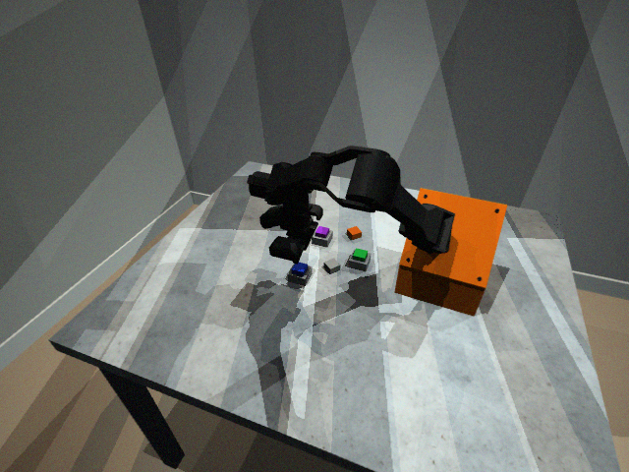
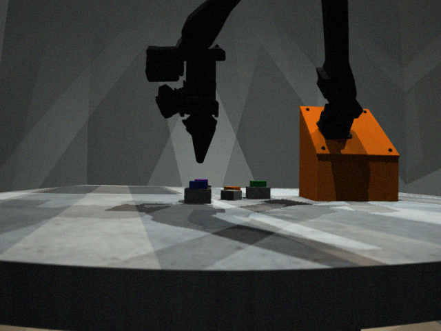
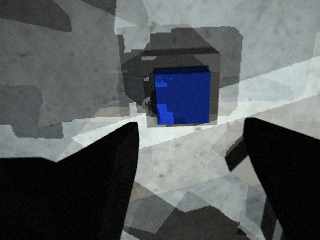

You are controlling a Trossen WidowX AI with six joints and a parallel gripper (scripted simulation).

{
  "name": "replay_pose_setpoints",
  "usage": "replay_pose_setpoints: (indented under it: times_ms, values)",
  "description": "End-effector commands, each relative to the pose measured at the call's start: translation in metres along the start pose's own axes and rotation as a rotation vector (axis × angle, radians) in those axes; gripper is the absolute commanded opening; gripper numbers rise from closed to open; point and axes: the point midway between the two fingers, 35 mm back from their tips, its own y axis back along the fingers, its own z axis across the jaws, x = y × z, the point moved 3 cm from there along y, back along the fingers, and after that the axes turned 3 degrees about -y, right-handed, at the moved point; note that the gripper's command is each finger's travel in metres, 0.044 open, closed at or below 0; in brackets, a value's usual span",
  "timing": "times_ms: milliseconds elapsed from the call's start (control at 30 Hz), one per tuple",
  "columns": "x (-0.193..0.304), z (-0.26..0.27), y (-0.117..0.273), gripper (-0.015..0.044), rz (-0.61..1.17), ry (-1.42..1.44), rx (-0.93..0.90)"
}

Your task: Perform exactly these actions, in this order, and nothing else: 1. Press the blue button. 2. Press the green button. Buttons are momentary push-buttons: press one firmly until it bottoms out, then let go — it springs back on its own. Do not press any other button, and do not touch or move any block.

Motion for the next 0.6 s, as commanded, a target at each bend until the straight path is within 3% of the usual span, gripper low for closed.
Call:
replay_pose_setpoints:
  times_ms: [0,133,567]
  values:
    - [-0.0005,0.0005,-0.0097,0.0111,-0.01,-0.003,-0.006]
    - [-0.0005,0.0005,-0.0097,0.002,-0.01,-0.003,-0.006]
    - [-0.0005,0.0005,-0.0099,0.002,-0.01,-0.003,-0.006]
